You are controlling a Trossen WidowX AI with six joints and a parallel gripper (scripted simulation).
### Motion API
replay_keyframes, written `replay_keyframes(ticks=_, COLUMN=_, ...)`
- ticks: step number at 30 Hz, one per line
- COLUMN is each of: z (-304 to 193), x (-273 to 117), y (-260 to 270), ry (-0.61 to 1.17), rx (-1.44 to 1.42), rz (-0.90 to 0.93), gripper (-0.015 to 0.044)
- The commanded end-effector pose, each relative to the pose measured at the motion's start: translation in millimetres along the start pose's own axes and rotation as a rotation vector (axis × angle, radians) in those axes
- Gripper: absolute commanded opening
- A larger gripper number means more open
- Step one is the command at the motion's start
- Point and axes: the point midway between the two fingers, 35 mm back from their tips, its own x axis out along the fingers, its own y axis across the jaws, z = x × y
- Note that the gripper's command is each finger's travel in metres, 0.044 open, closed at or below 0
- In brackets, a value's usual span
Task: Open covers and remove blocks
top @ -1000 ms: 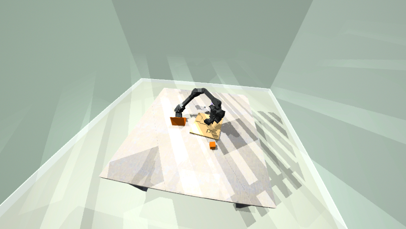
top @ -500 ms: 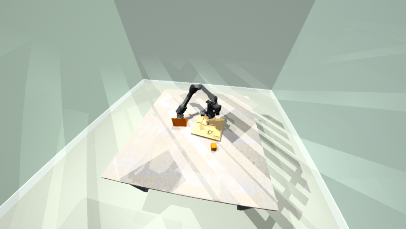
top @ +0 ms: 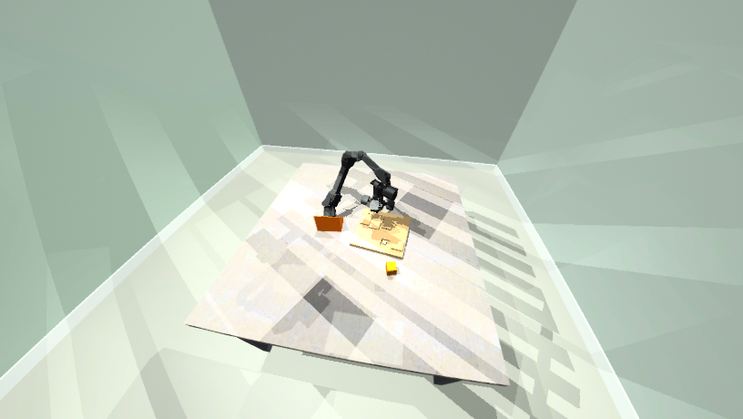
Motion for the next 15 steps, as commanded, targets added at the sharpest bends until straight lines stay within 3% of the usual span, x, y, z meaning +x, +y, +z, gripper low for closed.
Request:
replay_keyframes(ticks=1, z=-0.8, x=0.1, y=-0.2, ry=0.004, rx=0.006, rz=0.003, gripper=0.0000)
replay_keyframes(ticks=15, z=-0.8, x=1.8, y=0.0, ry=0.004, rx=0.006, rz=0.003, gripper=0.0000)
